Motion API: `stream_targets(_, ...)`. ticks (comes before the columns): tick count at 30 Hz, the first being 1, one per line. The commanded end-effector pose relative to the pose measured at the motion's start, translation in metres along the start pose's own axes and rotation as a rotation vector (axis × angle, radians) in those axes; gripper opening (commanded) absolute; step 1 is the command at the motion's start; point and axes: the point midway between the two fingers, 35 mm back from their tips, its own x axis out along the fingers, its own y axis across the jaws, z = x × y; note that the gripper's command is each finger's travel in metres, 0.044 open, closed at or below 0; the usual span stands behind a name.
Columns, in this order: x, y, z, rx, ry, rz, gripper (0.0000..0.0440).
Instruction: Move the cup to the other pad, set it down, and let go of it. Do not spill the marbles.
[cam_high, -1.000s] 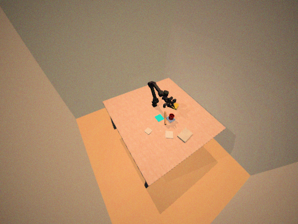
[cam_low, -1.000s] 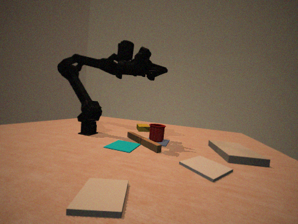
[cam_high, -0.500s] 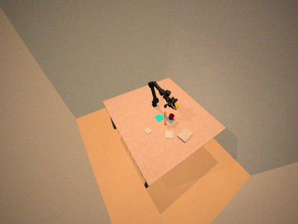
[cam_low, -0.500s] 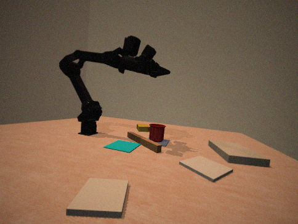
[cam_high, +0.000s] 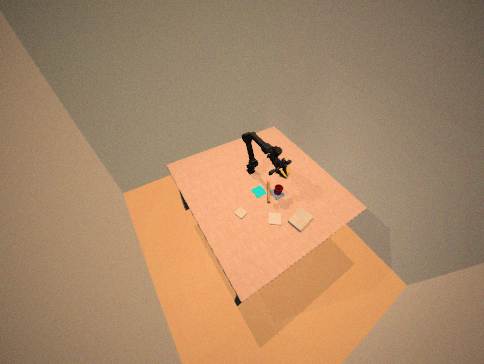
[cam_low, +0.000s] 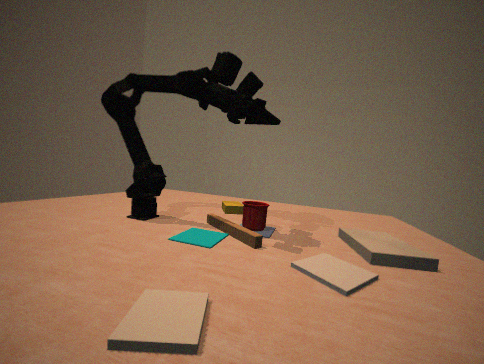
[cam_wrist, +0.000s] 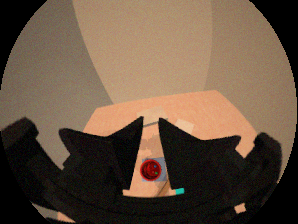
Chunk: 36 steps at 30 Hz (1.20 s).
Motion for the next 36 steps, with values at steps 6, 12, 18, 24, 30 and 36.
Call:
stream_targets(6, 0.004, 0.01, -0.001, 0.101, 0.111, -0.016, 0.0105)
stream_targets(12, 0.006, 0.015, -0.003, 0.168, 0.187, -0.033, 0.0113)
stream_targets(18, 0.008, 0.021, -0.007, 0.236, 0.263, -0.057, 0.0119)
stream_targets(24, 0.01, 0.025, -0.011, 0.304, 0.338, -0.089, 0.0124)
stream_targets(30, 0.011, 0.029, -0.016, 0.369, 0.412, -0.13, 0.0129)
stream_targets(36, 0.013, 0.031, -0.022, 0.43, 0.482, -0.182, 0.0133)
